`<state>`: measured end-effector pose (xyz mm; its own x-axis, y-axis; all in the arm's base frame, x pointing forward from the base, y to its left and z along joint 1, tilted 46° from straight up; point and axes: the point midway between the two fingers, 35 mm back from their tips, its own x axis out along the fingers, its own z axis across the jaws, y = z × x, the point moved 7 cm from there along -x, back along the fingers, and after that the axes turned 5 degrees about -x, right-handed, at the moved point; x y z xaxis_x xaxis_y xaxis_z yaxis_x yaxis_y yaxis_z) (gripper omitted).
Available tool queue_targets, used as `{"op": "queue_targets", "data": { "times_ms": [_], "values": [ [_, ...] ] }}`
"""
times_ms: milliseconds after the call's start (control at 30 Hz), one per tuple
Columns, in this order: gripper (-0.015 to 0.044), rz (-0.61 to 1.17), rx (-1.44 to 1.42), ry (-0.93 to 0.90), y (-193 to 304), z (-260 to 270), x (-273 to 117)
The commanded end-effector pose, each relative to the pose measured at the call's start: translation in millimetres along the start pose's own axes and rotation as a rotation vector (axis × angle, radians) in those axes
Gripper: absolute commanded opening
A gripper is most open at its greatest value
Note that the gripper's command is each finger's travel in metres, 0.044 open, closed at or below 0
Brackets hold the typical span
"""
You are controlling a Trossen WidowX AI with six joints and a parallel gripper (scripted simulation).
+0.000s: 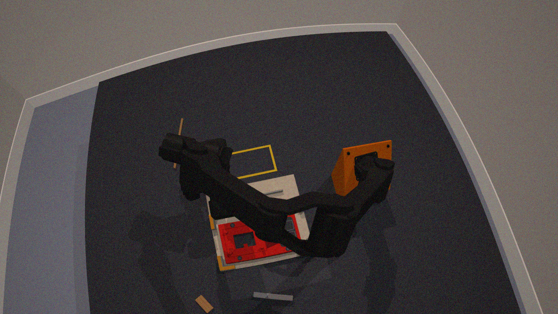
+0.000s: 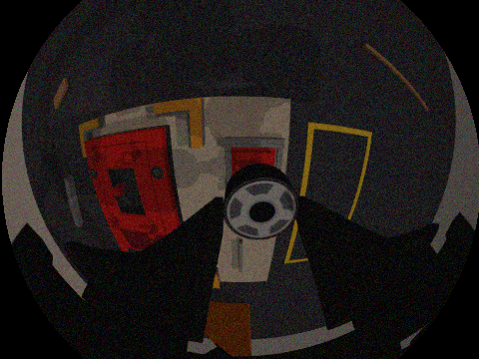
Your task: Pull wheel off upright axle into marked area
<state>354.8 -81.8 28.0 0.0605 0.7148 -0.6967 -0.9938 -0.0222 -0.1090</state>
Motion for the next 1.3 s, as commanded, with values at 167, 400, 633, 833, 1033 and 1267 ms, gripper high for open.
{"op": "queue_targets", "data": {
  "times_ms": [167, 400, 633, 833, 1033, 1267],
  "values": [
    [0.0, -0.004, -0.005, 0.003, 0, 0, -5],
    [0.0, -0.004, -0.005, 0.003, 0, 0, -8],
    [0.0, -0.004, -0.005, 0.004, 1, 0, -29],
    [0.0, -0.004, -0.004, 0.004, 4, 1, -41],
    [0.0, -0.001, 0.005, 0.004, 14, -20, -36],
    [0.0, -0.002, 0.002, 0.01, 32, -49, -39]
  ]
}}
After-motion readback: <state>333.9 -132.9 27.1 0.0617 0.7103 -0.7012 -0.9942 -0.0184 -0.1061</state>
